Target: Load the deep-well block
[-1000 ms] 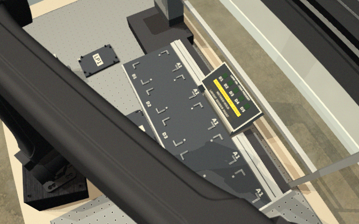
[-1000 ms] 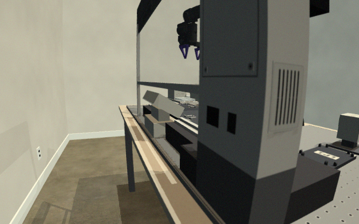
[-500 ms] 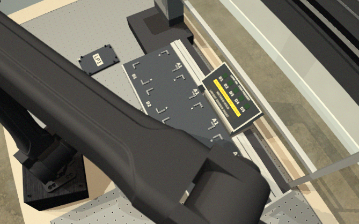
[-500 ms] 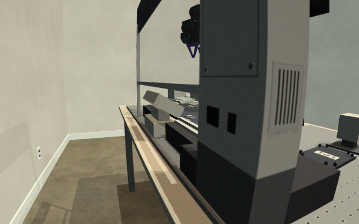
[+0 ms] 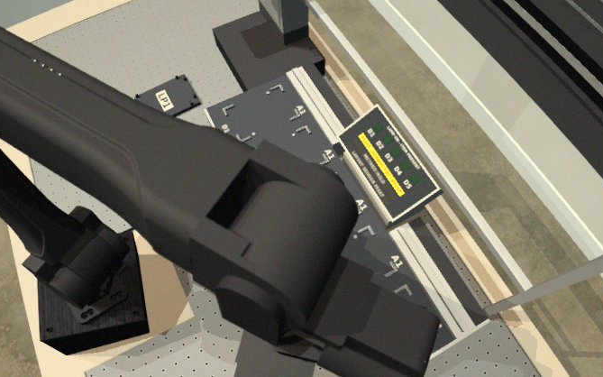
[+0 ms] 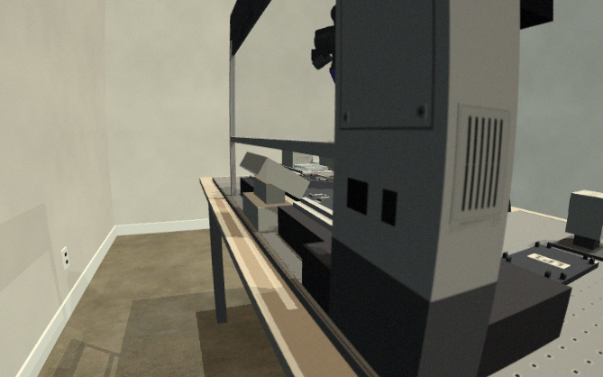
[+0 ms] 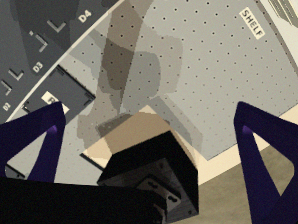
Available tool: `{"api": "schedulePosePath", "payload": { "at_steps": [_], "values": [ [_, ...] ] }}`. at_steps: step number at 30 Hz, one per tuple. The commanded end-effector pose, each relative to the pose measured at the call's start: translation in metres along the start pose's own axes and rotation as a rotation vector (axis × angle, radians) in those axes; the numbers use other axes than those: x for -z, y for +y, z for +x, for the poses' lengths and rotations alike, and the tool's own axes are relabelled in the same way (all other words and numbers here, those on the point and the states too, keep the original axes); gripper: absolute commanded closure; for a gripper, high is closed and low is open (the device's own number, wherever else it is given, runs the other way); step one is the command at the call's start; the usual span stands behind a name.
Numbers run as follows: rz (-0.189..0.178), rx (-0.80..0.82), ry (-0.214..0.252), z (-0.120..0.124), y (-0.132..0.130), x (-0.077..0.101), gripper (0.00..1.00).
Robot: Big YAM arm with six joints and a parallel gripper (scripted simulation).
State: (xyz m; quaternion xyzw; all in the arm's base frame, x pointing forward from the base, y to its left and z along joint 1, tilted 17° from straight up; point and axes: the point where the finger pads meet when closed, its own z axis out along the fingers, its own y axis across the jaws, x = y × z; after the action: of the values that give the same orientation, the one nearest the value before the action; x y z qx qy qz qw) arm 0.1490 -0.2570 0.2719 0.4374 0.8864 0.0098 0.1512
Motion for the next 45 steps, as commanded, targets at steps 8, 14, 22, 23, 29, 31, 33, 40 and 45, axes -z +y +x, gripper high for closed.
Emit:
{"api": "schedulePosePath", "payload": {
  "at_steps": [8, 14, 22, 23, 29, 31, 33, 40, 45],
  "values": [
    [0.004, 0.222, -0.012, 0.032, 0.031, 0.006, 0.0],
    [0.003, 0.342, -0.011, 0.055, 0.05, 0.006, 0.0],
    [0.002, 0.461, -0.011, 0.077, 0.07, 0.005, 0.0],
    [0.001, 0.481, -0.01, 0.081, 0.073, 0.005, 0.0],
    [0.0, 0.578, -0.01, 0.103, 0.092, 0.005, 0.0],
    [-0.001, 0.618, -0.01, 0.111, 0.099, 0.005, 0.0],
    [-0.001, 0.618, -0.01, 0.111, 0.099, 0.005, 0.0],
    [-0.003, 0.725, -0.01, 0.137, 0.121, 0.005, 0.0],
    [-0.004, 0.724, -0.01, 0.151, 0.134, 0.005, 0.0]
  ]
}}
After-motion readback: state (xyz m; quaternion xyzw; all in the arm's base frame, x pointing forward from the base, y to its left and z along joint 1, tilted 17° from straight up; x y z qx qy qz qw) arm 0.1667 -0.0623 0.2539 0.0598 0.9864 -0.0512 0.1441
